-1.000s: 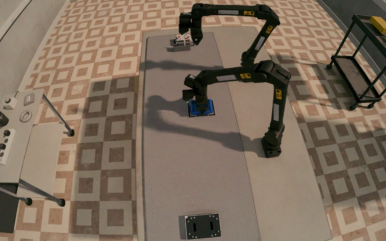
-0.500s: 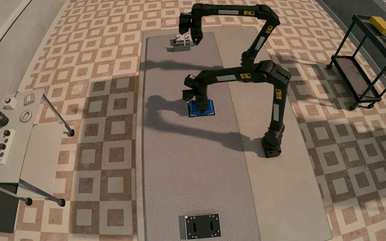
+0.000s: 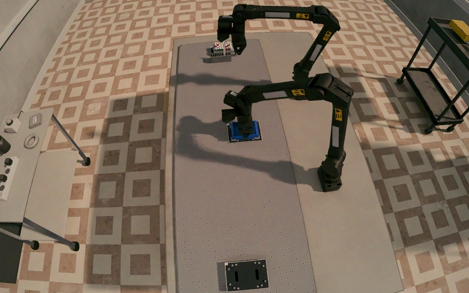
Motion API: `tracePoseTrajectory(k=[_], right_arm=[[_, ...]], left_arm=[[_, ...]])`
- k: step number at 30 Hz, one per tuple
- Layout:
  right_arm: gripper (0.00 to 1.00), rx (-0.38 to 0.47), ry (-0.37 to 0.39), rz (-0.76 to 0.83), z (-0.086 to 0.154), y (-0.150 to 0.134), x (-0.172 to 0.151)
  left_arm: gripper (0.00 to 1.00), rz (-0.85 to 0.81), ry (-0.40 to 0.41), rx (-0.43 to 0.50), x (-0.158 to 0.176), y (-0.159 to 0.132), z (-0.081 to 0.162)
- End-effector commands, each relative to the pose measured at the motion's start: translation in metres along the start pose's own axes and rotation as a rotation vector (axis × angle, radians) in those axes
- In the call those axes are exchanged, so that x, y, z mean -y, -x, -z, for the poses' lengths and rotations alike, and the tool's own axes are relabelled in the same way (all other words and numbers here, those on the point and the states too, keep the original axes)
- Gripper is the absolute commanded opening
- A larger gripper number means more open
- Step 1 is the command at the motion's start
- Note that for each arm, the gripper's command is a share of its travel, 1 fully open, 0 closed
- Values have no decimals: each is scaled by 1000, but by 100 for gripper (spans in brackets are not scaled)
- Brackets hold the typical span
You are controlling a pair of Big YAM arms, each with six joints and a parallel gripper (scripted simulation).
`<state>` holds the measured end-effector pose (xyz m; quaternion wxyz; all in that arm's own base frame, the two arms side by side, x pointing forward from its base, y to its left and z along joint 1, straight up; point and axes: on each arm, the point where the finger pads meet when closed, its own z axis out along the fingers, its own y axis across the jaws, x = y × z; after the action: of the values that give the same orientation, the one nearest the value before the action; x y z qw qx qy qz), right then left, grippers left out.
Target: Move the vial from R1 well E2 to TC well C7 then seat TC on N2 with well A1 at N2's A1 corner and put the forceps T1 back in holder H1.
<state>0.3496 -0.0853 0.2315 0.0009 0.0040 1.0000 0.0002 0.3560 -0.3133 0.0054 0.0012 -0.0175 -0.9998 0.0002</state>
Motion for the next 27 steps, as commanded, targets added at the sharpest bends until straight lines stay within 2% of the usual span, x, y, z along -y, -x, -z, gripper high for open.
tracePoseTrajectory(k=[1,12,14,24,27], right_arm=[[24,33,-8,-7,13,8,2],[24,33,-8,-7,13,8,2],[24,33,-8,-7,13,8,2],[24,33,-8,-7,13,8,2],[24,33,-8,-7,13,8,2]], left_arm=[[63,1,-20,27,9,10,11],[30,1,-20,27,9,10,11],[30,1,-20,27,9,10,11],[0,1,-20,27,9,10,11],[0,1,-20,27,9,10,11]])
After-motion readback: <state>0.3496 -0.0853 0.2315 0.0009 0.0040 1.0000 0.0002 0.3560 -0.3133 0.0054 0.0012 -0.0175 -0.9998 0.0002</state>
